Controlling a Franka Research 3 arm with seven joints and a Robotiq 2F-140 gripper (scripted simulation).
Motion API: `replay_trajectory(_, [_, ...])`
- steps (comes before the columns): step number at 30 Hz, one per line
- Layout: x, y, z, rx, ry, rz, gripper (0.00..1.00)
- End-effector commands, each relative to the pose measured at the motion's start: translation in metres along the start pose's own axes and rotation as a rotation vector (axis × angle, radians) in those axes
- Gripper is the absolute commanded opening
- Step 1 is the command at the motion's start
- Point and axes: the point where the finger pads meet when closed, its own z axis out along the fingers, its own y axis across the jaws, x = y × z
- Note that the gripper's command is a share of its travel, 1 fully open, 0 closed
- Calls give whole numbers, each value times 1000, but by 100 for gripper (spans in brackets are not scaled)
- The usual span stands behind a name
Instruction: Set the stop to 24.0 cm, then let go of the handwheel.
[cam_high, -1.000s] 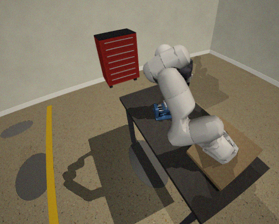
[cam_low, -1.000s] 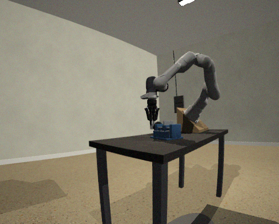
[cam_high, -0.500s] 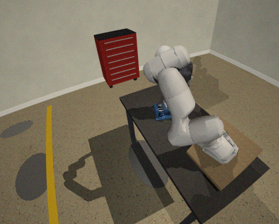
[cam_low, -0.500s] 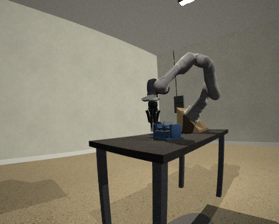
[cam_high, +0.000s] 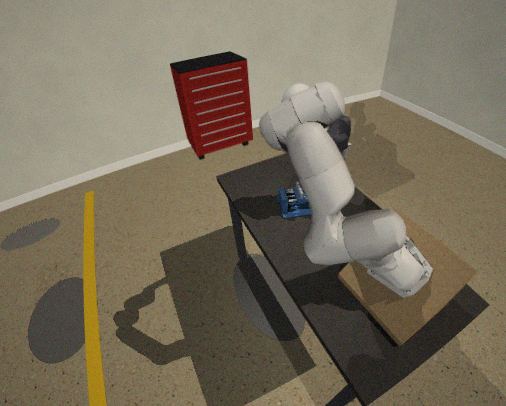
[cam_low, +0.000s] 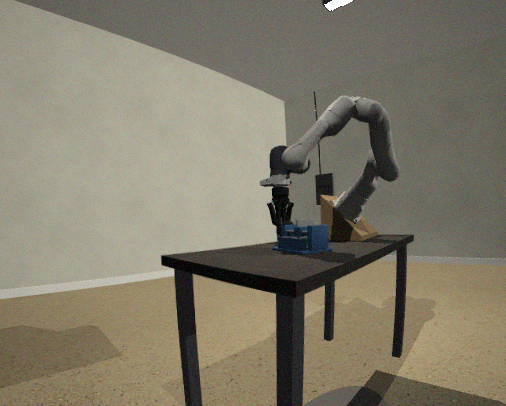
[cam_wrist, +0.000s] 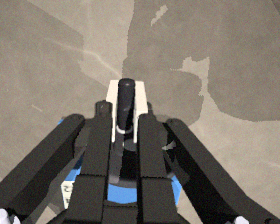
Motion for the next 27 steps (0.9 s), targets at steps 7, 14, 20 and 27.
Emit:
replay_trajectory(7, [1, 14, 1, -3, -3, -6, 4])
replay_trajectory(14, [1, 24, -3, -3, -3, -6, 4])
replay_trajectory(20, [1, 30, -7, -3, -3, -6, 4])
replay_trajectory(27, [1, 37, -19, -3, -3, -6, 4])
